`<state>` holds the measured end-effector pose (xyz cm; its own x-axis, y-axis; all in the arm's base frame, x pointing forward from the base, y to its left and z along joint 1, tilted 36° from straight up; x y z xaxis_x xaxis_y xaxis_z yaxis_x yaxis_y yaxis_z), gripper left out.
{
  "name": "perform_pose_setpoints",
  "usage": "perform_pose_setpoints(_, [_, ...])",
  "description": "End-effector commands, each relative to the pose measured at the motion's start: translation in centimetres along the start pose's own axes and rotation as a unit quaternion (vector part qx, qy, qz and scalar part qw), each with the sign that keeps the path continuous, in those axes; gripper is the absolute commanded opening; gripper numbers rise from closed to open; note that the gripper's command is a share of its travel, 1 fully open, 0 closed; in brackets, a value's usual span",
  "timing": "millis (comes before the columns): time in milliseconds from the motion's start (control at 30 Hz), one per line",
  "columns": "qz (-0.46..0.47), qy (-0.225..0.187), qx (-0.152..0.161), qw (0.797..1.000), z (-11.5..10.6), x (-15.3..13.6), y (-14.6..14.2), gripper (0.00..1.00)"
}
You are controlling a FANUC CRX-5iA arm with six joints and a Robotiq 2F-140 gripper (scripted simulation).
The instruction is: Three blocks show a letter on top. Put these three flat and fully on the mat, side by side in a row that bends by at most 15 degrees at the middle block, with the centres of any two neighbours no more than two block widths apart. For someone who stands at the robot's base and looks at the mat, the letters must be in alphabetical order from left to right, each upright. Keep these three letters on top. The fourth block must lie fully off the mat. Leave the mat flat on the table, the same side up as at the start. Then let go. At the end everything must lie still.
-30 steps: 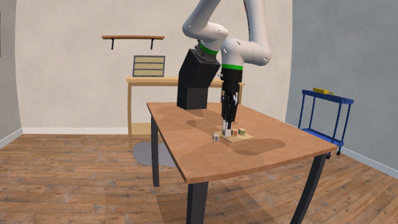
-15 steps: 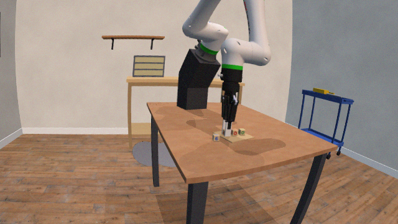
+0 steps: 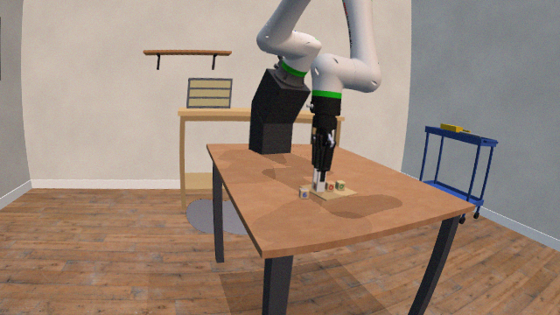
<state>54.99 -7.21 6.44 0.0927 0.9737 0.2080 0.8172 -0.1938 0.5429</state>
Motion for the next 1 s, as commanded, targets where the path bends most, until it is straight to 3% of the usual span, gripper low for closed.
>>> perform_pose_setpoints(0, [0.000, 0.000, 0.000, 1.000, -0.01, -0.01, 0.01, 0.13])
perform_pose_setpoints(667, [0.000, 0.000, 0.000, 1.000, -0.01, -0.01, 0.01, 0.25])
perform_pose_setpoints(967, [0.000, 0.000, 0.000, 1.000, -0.01, -0.01, 0.01, 0.25])
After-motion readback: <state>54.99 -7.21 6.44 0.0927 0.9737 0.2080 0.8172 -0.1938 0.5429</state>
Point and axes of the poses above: the point where the finger pads meet when closed, its own z axis out along the fingers, its own y axis across the jaws, x = y × z, the point moved 8 cm from there along -z, back along the fingers, and after that the axes turned 4 degrees about z, right-handed, at the moved point
